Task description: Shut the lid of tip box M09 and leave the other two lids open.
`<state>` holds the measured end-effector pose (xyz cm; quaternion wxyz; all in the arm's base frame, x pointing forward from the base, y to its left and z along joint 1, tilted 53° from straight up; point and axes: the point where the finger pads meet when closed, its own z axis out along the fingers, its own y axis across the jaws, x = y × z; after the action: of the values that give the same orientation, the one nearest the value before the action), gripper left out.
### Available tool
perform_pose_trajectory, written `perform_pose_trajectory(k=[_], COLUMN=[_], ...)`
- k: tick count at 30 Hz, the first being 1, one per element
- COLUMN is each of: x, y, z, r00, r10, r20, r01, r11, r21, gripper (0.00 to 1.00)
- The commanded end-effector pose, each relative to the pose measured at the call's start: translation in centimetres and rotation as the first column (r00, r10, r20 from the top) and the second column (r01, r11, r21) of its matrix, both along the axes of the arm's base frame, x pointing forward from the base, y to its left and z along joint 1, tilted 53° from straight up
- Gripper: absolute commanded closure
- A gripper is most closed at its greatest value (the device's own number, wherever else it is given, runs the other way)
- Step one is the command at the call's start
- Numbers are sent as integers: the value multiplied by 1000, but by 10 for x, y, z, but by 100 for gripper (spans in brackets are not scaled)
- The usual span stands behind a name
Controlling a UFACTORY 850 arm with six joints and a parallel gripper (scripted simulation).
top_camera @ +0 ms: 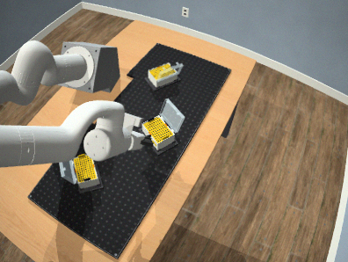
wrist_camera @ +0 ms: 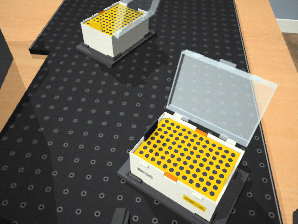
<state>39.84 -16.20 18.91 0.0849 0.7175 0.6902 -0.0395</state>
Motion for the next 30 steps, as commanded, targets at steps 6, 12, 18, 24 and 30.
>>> perform_pose_trajectory(k=[6, 12, 18, 24, 30], x=[0, 0, 0, 0, 0], y=[-21, -41, -65, -81, -105], z=[-15, -30, -48, -60, -78], r00=[1000, 1000, 1000, 1000, 1000], r10=[7, 7, 7, 7, 7], r20=[-21, -21, -21, -21, -21], r01=[-6, -6, -6, -6, -6], r11=[999, 999, 999, 999, 999], r21=[40, 40, 40, 40, 40], gripper=[0, 0, 0, 0, 0])
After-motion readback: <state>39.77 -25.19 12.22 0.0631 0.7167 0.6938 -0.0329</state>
